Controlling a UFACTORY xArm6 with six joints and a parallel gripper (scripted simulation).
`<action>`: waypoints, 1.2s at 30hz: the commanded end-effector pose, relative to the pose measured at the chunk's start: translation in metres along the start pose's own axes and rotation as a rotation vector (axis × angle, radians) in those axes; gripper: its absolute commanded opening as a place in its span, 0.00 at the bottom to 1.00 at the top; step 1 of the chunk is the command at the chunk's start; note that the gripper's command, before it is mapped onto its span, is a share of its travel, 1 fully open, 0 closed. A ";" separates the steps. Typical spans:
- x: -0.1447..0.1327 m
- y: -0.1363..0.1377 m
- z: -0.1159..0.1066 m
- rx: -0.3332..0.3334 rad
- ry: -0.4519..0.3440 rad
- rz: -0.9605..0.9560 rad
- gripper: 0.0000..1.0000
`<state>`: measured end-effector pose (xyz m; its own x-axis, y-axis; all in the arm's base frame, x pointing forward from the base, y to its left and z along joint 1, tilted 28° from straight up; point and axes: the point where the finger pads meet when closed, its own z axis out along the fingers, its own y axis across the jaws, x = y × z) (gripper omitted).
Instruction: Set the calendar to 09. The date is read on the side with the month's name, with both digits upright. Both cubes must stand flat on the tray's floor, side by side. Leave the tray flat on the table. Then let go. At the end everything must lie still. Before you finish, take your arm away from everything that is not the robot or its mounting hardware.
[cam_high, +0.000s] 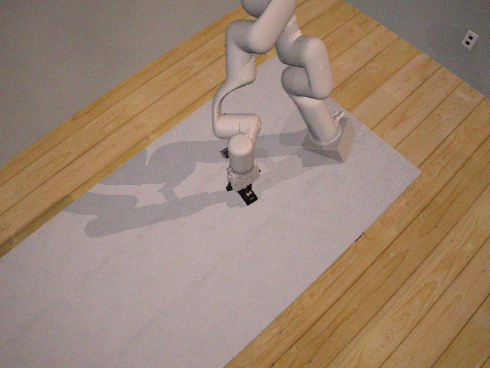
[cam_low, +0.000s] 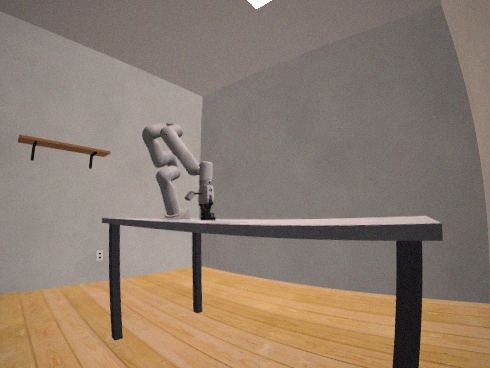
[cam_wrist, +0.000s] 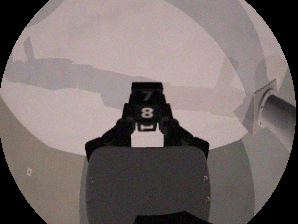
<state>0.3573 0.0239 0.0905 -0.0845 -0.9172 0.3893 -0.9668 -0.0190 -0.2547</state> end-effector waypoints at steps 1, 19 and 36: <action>0.000 -0.001 -0.001 0.003 -0.001 0.001 0.27; 0.000 -0.001 -0.001 0.003 -0.001 0.001 0.43; 0.000 -0.001 -0.003 0.003 -0.001 0.001 0.47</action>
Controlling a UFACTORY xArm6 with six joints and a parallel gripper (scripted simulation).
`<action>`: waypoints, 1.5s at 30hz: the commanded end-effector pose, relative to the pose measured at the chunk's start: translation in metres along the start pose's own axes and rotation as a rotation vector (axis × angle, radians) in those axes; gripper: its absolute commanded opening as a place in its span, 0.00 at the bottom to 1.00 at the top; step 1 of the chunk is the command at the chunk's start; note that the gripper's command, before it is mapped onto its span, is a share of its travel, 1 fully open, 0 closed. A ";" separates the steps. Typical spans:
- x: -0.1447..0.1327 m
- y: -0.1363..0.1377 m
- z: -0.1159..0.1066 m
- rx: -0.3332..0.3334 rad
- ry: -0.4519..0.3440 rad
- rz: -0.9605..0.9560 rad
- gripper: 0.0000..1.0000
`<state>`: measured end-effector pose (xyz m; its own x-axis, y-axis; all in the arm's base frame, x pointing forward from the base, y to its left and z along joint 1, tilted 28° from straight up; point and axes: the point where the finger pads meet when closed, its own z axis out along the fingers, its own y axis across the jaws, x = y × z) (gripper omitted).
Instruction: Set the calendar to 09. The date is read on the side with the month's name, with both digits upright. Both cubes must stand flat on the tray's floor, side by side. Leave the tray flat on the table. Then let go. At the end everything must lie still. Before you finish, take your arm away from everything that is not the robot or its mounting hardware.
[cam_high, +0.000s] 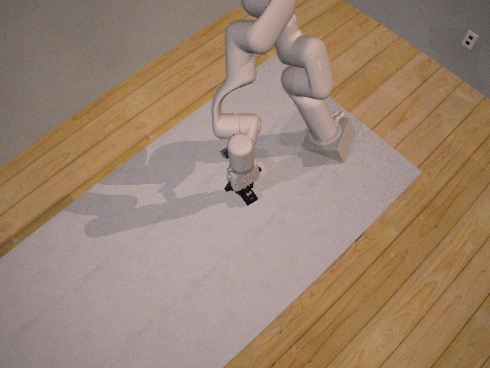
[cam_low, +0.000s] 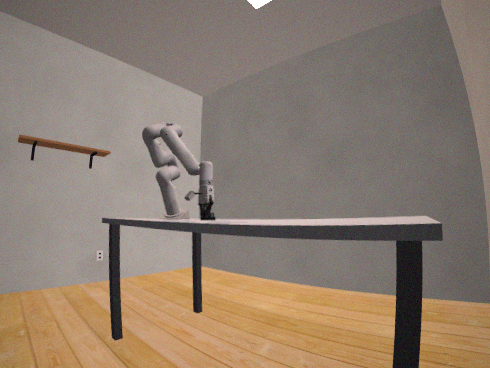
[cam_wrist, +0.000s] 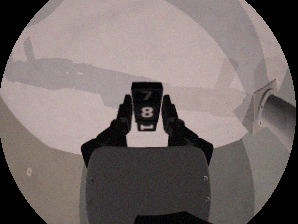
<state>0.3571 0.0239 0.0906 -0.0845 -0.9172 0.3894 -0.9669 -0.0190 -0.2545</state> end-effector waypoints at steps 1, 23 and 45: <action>0.000 -0.001 -0.004 0.003 -0.001 0.001 0.47; 0.000 -0.001 -0.088 0.003 -0.001 0.001 0.47; 0.000 -0.001 -0.091 0.003 -0.001 0.001 1.00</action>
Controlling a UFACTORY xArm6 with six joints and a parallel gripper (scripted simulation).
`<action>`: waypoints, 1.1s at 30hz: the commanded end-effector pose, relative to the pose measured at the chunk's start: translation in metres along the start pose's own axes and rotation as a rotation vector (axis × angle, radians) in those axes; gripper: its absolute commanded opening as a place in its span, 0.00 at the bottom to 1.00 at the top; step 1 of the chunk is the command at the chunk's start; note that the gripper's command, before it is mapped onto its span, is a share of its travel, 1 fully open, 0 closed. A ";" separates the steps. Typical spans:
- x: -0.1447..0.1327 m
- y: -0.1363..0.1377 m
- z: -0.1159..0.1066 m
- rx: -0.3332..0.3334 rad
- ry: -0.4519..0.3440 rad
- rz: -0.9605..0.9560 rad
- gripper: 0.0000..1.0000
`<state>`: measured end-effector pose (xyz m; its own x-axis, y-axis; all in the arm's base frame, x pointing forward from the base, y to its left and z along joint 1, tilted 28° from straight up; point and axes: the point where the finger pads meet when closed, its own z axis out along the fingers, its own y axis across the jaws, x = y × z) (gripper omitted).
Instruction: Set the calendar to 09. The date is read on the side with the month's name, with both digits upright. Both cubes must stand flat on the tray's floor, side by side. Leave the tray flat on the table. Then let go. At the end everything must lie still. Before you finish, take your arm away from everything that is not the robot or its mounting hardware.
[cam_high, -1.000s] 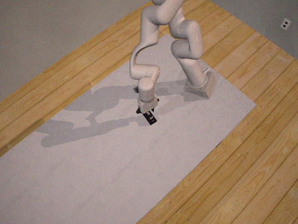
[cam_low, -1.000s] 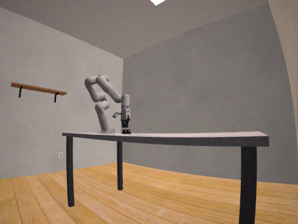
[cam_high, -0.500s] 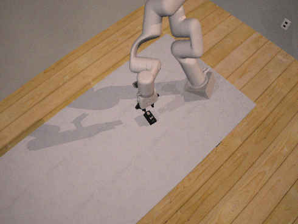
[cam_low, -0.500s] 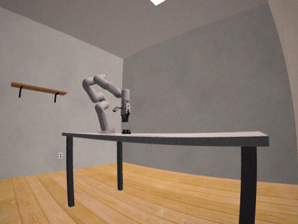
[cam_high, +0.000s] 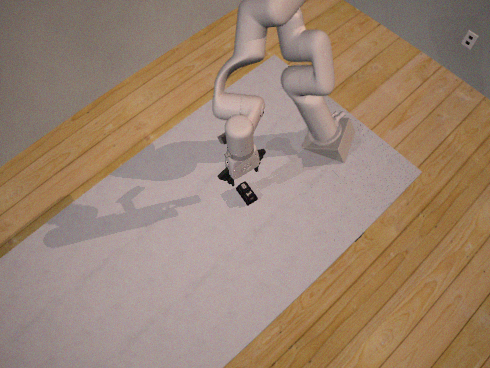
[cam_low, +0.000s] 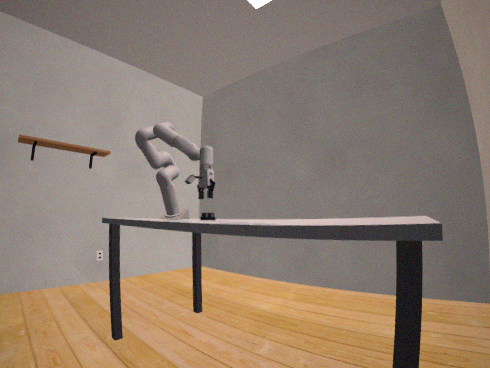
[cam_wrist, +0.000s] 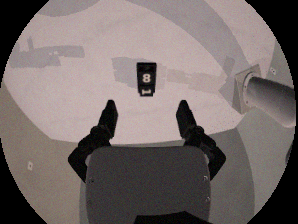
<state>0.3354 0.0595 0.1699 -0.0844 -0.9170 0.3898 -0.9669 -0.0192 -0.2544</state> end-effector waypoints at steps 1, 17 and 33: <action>0.000 -0.001 -0.001 0.003 -0.002 0.001 1.00; 0.000 -0.001 -0.015 0.003 -0.002 0.001 1.00; 0.000 -0.001 -0.068 0.003 -0.002 0.001 1.00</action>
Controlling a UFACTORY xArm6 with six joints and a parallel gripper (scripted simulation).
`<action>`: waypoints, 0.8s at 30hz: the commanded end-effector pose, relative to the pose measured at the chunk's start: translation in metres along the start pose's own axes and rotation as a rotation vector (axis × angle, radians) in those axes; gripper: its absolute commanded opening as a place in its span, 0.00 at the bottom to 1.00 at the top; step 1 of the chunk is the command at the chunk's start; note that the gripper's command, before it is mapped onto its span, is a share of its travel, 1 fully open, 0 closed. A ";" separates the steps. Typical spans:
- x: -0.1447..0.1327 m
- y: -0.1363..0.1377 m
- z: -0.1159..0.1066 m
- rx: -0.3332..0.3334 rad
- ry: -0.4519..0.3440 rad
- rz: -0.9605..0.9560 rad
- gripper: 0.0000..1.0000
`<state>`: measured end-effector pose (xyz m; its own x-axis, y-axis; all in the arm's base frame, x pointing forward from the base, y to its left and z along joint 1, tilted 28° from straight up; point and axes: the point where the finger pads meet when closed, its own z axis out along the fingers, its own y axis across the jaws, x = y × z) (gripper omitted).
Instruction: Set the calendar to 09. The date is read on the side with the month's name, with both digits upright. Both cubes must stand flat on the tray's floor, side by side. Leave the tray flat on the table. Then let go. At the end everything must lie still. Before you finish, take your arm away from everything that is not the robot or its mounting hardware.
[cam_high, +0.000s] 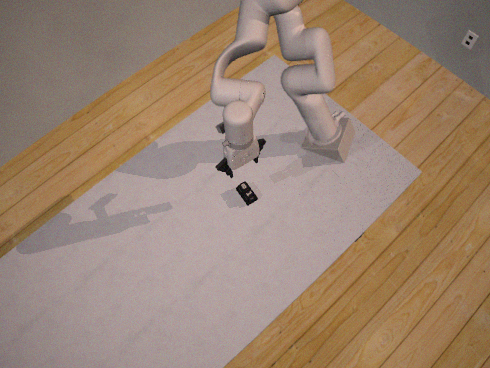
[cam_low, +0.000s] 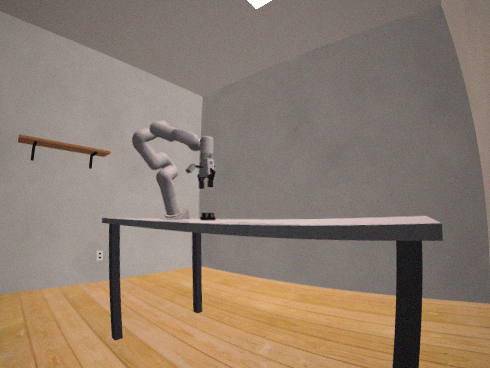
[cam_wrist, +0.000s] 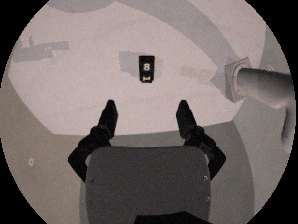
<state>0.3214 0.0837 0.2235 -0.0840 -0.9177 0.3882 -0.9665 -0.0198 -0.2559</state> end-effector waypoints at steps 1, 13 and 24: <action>0.000 0.000 -0.008 0.001 0.000 0.001 1.00; 0.000 0.000 -0.010 0.001 0.000 0.001 1.00; 0.000 0.000 -0.010 0.001 0.000 0.001 1.00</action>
<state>0.3187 0.0870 0.2313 -0.0844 -0.9169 0.3901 -0.9668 -0.0193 -0.2547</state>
